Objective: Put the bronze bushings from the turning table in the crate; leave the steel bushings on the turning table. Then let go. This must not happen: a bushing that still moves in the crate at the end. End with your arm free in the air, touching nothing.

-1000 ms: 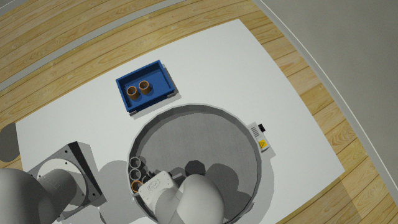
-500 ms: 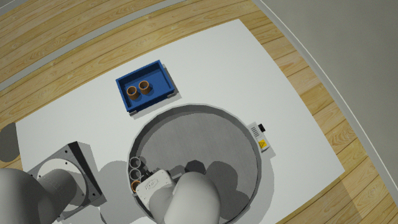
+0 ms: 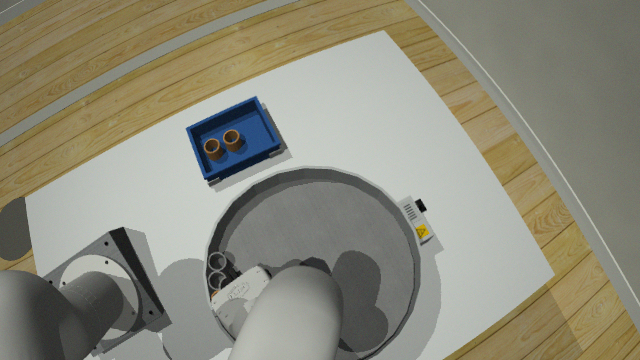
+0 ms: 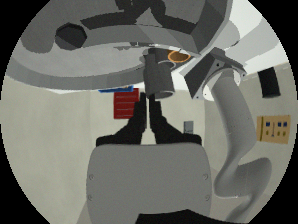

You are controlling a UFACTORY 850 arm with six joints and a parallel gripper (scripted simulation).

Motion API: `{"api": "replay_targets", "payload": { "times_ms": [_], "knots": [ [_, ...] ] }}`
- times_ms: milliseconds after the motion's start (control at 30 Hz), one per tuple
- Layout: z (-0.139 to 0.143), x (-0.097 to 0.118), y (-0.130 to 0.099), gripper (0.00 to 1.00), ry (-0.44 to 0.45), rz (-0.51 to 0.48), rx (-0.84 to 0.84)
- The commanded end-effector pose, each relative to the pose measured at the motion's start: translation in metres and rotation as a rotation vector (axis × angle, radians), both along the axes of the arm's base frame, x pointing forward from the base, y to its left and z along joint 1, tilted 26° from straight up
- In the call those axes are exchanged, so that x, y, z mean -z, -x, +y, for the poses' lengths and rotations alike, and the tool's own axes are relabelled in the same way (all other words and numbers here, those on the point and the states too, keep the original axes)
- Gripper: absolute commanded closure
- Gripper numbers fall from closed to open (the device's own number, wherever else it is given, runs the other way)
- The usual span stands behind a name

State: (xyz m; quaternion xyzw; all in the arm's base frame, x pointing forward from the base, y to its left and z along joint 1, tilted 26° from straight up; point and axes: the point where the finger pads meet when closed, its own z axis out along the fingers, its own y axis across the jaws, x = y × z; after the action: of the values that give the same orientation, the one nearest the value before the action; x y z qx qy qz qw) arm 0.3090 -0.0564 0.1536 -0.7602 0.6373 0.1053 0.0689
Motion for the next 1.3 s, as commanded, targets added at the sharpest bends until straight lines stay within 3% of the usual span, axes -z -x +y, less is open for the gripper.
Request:
{"api": "replay_targets", "payload": {
  "times_ms": [0,467,667,733,800,1067,1267],
  "knots": [
    [0.002,-0.004,0.0,1.0,0.001,0.0,0.0],
    [0.001,-0.005,-0.006,1.0,0.001,0.0,0.0],
    [-0.006,-0.011,-0.055,1.0,0.001,0.0,0.0],
    [-0.006,-0.011,-0.055,1.0,0.001,0.0,0.0],
    [-0.01,-0.014,-0.078,1.0,0.001,0.0,0.0],
    [-0.018,-0.021,-0.133,1.0,0.001,0.0,0.0],
    [-0.02,-0.023,-0.146,1.0,0.001,0.0,0.0]
  ]
}}
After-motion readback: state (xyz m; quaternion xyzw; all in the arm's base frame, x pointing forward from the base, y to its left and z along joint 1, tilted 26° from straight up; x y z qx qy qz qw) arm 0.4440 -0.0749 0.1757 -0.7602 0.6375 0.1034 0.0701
